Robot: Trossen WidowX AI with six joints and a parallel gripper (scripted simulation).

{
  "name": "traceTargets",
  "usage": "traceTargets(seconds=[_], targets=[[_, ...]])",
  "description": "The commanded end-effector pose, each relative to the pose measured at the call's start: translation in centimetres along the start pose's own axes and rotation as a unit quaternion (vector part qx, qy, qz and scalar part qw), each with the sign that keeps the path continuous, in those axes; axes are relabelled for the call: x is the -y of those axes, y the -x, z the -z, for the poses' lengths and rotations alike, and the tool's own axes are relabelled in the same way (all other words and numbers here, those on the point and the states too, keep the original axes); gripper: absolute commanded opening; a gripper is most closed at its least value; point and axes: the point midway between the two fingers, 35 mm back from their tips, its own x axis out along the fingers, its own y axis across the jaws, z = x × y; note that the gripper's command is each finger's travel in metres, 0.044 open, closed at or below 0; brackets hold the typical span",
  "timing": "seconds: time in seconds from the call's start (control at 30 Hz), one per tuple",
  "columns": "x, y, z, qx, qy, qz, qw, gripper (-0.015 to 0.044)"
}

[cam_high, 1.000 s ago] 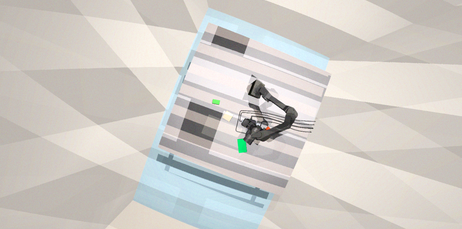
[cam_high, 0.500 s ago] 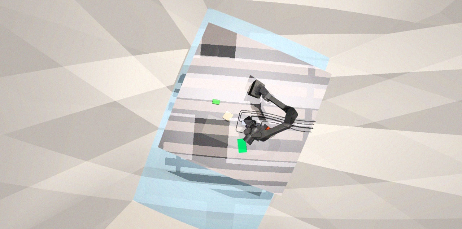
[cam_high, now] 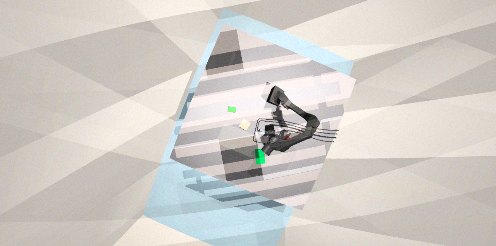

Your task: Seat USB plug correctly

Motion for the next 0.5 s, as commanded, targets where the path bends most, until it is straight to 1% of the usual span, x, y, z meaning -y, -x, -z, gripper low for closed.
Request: traceTargets(seconds=[0.0,0.47], targets=[[0.01,-0.02,-0.01,0.0,-0.05,0.0,0.999,0.0],[0.01,-0.02,-0.01,0.0,-0.222,0.0,0.975,0.0]])
